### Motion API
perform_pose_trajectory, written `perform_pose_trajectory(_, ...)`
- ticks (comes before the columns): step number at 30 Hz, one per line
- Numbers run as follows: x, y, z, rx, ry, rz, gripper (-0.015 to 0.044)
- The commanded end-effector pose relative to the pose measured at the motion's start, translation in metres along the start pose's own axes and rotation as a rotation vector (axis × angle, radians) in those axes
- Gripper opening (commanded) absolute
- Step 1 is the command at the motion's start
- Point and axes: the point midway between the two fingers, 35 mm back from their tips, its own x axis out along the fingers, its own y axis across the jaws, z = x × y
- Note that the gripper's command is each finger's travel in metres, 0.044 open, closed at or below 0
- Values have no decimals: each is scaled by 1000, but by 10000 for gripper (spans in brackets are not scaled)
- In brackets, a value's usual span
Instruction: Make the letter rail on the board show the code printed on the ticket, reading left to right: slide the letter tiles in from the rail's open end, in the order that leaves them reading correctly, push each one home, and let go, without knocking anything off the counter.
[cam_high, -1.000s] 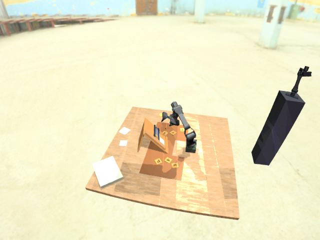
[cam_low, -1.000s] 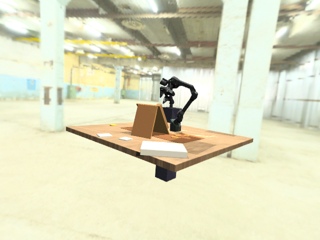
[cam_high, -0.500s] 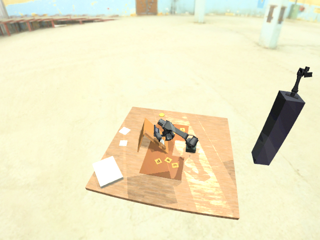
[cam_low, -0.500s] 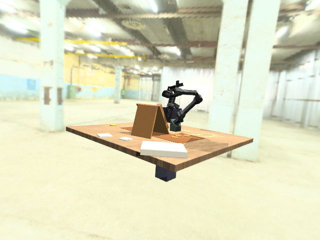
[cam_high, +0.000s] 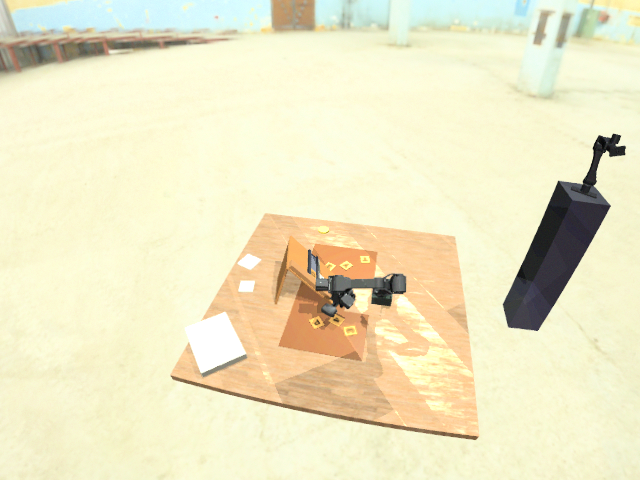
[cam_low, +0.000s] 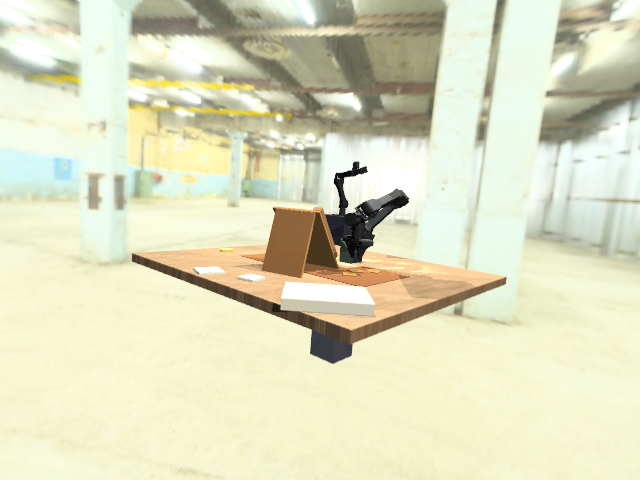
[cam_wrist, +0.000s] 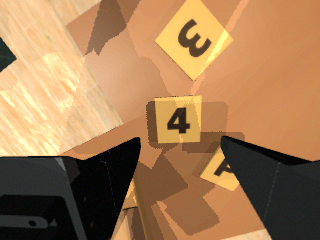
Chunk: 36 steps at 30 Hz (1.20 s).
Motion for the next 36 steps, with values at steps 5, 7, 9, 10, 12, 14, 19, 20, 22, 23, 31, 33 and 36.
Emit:
perform_pose_trajectory(5,5,-2,3,-21,-3,8,340)
perform_pose_trajectory(7,10,-2,3,-21,-2,8,340)
perform_pose_trajectory(9,19,-2,2,-22,-2,8,340)
perform_pose_trajectory(10,24,-2,2,-22,-3,8,340)
perform_pose_trajectory(12,33,-2,3,-22,-3,6,340)
perform_pose_trajectory(14,37,-3,3,-21,-3,6,340)
perform_pose_trajectory(19,37,-3,2,-21,-3,6,340)
perform_pose_trajectory(20,37,-3,2,-21,-3,6,340)
perform_pose_trajectory(22,37,-3,2,-21,-3,6,340)
perform_pose_trajectory(23,37,-3,2,-21,-3,6,340)
perform_pose_trajectory(31,37,-3,2,-21,-3,6,340)
perform_pose_trajectory(33,39,-3,2,-22,-3,6,340)
perform_pose_trajectory(36,42,-3,2,-22,-3,6,340)
